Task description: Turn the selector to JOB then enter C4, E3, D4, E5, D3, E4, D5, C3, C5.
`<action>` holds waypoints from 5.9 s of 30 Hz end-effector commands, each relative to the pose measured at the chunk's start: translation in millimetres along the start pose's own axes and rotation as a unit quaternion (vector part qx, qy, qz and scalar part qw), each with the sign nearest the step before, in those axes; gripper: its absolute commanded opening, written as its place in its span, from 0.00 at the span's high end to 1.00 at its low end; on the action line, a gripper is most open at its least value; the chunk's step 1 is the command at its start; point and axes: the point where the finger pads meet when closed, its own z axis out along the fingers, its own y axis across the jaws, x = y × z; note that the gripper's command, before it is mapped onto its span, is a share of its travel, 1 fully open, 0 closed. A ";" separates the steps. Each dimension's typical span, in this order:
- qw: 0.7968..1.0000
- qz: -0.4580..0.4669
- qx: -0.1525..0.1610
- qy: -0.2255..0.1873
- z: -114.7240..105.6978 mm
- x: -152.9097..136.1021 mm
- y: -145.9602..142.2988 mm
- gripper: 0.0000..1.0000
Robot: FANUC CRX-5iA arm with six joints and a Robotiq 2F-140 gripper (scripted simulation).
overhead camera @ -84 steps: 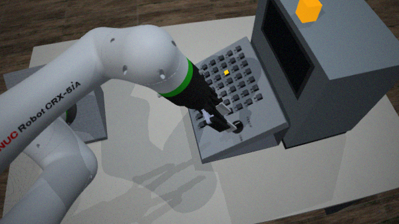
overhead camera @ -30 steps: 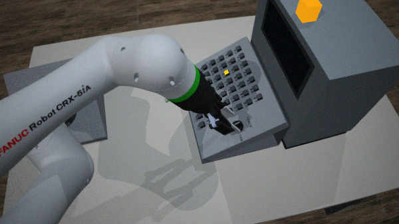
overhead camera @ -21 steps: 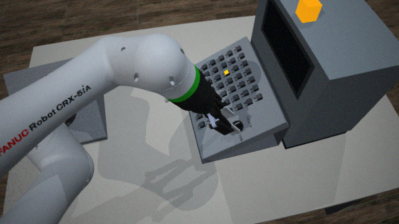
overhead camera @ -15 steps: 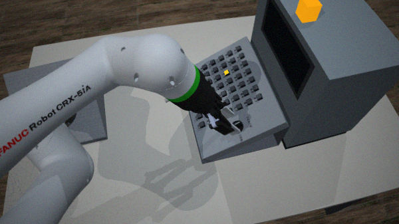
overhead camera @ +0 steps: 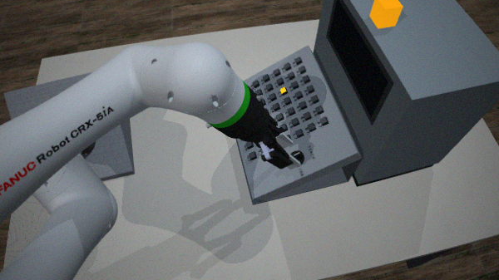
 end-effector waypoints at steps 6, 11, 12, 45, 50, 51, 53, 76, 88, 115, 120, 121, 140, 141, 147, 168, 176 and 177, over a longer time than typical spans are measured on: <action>1.000 0.000 0.000 0.000 -0.2 0.3 -0.1 0.67; 1.000 0.000 0.000 0.000 0.5 0.3 -0.1 0.67; 1.000 0.000 0.000 0.000 0.8 0.3 -0.1 0.67; 1.000 0.000 0.000 0.000 21.8 0.3 -0.1 0.67; 1.000 0.000 0.000 0.000 22.7 0.3 -0.1 0.67; 1.000 0.000 0.000 0.000 22.8 0.3 -0.1 0.67; 1.000 0.000 0.000 0.000 22.8 0.3 -0.1 0.67; 1.000 0.000 0.000 0.000 22.8 0.3 -0.1 0.67; 1.000 0.000 0.000 0.000 22.8 0.3 -0.1 0.67; 1.000 0.000 0.000 0.000 22.8 0.3 -0.1 1.00; 1.000 0.000 0.000 0.000 22.8 0.3 -0.1 1.00; 1.000 0.000 0.000 0.000 22.8 0.3 -0.1 1.00; 1.000 0.029 0.000 0.000 22.8 0.3 -0.1 1.00; 0.999 0.034 0.000 0.000 22.8 0.3 -0.1 1.00; 0.997 0.080 0.000 0.000 22.8 0.3 -0.1 1.00; 0.943 0.334 0.000 0.000 22.8 0.3 -0.1 1.00; 0.904 0.427 0.000 0.000 22.8 0.3 -0.1 1.00; 0.897 0.443 0.000 0.000 22.8 0.3 -0.1 1.00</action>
